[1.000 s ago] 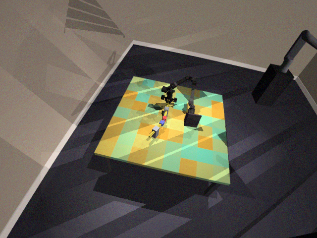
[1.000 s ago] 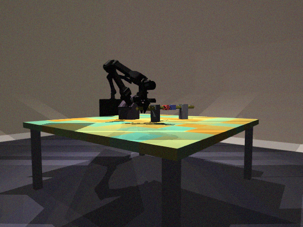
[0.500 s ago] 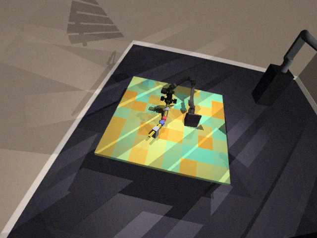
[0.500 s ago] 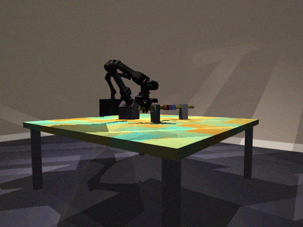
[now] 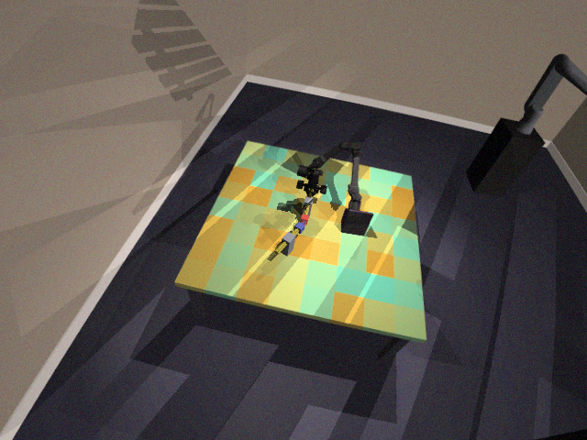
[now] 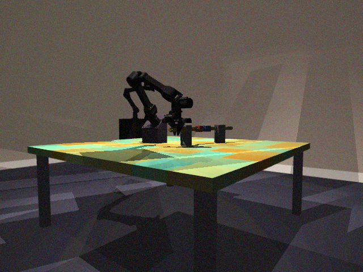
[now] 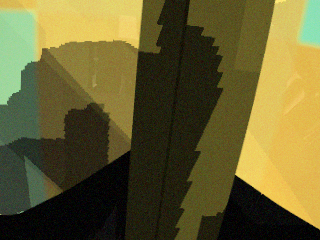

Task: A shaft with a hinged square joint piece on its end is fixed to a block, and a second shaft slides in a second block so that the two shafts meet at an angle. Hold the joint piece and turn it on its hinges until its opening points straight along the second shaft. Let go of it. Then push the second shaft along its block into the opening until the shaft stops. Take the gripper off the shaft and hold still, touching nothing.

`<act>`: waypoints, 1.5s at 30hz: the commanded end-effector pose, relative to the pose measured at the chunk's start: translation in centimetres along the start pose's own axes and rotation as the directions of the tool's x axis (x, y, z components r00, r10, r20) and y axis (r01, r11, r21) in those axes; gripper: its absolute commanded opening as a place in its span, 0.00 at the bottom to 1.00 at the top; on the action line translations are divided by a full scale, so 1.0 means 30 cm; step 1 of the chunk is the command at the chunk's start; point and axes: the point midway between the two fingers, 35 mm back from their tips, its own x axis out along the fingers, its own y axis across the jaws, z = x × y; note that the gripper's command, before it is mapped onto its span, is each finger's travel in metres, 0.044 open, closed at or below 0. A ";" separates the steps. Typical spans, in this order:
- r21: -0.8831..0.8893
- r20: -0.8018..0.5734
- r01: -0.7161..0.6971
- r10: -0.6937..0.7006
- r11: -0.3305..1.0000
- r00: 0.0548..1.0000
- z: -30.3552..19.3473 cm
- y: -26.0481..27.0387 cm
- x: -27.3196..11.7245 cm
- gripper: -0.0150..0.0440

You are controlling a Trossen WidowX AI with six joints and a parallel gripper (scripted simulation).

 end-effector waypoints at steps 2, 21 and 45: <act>-0.001 -0.003 0.002 -0.002 1.000 1.000 -0.033 0.000 0.003 0.25; 0.002 0.001 0.000 0.000 1.000 1.000 -0.025 0.000 0.000 0.37; 0.002 0.001 0.000 0.000 1.000 1.000 -0.025 0.000 0.000 1.00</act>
